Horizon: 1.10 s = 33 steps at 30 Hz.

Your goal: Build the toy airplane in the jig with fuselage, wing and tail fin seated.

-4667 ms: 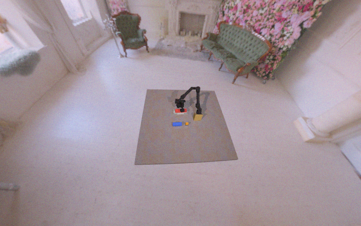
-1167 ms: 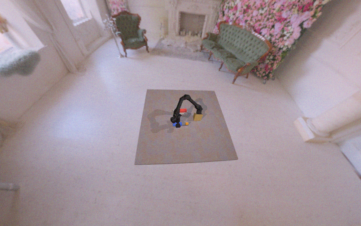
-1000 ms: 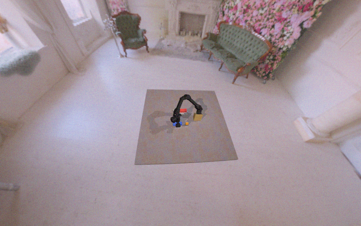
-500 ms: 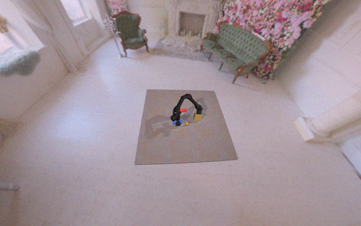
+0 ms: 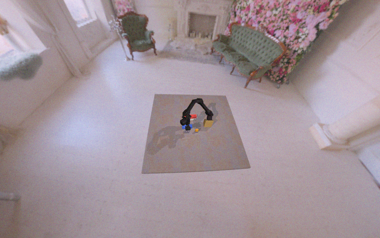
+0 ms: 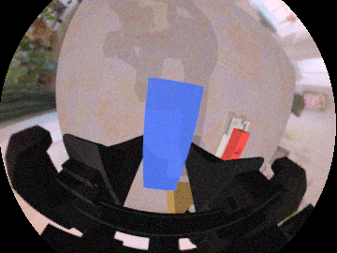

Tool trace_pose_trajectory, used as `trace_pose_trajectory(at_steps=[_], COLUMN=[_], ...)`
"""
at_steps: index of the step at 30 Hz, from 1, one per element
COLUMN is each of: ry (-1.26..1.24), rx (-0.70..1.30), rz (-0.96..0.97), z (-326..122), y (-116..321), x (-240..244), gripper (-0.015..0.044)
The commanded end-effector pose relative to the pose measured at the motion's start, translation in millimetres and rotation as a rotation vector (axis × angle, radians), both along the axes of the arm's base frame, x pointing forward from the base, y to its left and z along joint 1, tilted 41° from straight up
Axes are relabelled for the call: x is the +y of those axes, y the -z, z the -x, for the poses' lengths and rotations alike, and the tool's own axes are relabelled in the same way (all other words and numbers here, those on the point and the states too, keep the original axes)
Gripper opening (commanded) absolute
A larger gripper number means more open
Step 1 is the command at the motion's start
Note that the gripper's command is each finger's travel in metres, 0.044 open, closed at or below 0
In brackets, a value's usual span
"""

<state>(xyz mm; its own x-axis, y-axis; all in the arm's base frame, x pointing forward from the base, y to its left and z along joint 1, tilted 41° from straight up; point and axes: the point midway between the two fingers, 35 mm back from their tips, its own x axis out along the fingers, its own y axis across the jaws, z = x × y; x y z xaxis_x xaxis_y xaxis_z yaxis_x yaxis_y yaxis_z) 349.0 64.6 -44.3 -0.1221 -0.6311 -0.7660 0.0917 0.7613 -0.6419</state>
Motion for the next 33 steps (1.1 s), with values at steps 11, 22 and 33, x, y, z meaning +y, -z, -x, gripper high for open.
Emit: trace_pose_trajectory(at_steps=[11, 22, 33], ry=[0.067, 0.223, 0.381], rx=[-0.063, -0.191, -0.318], rz=[-0.002, 0.011, 0.029], z=[-2.9, -2.5, 2.2], y=[-26.5, -47.1, -66.6], x=[1.3, -29.5, -60.2], gripper=[0.0, 0.0, 0.0])
